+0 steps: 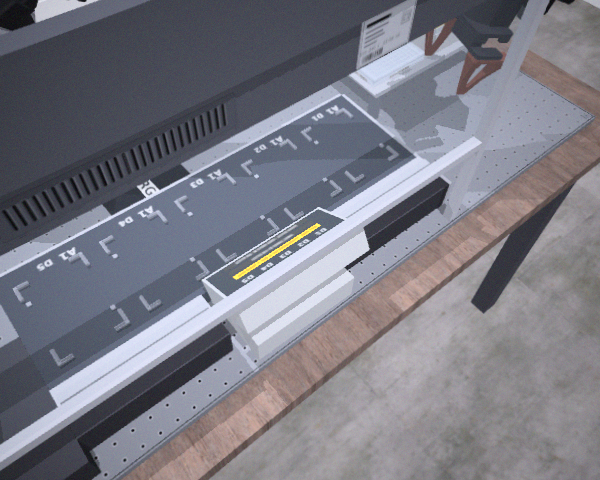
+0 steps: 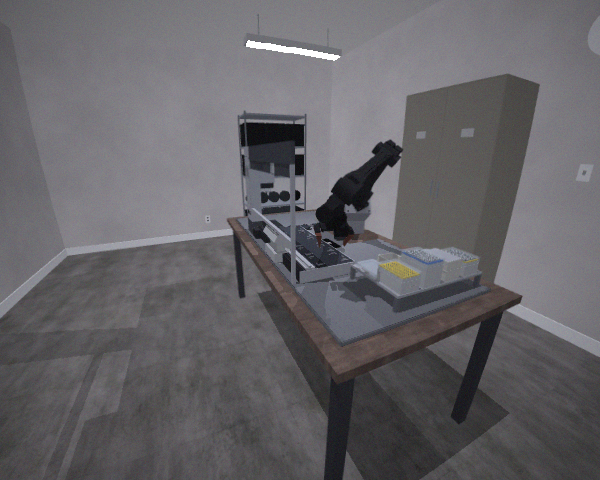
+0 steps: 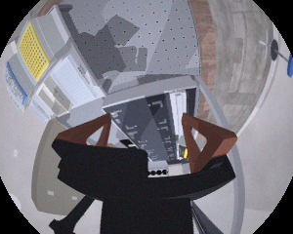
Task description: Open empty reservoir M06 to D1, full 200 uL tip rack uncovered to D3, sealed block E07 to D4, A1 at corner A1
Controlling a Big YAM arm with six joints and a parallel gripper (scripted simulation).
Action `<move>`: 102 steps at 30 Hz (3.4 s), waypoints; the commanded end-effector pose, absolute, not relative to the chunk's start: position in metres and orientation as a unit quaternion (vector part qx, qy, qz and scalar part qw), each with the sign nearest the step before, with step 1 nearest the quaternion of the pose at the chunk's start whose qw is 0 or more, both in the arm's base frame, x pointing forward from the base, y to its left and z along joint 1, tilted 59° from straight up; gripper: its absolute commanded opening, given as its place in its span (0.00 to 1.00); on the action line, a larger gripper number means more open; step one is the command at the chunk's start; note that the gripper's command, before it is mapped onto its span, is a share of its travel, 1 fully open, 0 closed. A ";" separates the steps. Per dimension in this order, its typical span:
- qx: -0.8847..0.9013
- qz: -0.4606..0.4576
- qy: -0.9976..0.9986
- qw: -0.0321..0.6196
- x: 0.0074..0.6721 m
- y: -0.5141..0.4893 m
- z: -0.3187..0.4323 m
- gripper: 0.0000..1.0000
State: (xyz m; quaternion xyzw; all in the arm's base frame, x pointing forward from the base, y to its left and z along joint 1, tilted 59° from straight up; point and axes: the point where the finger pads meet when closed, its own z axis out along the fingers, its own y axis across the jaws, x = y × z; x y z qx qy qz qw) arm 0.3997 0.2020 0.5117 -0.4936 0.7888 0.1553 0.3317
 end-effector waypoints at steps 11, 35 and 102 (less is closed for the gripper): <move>-0.493 0.154 0.787 0.337 0.398 0.200 0.517 1.00; -0.358 0.232 0.839 0.337 0.360 0.156 0.464 1.00; 0.065 0.437 0.869 0.223 0.238 0.023 0.221 1.00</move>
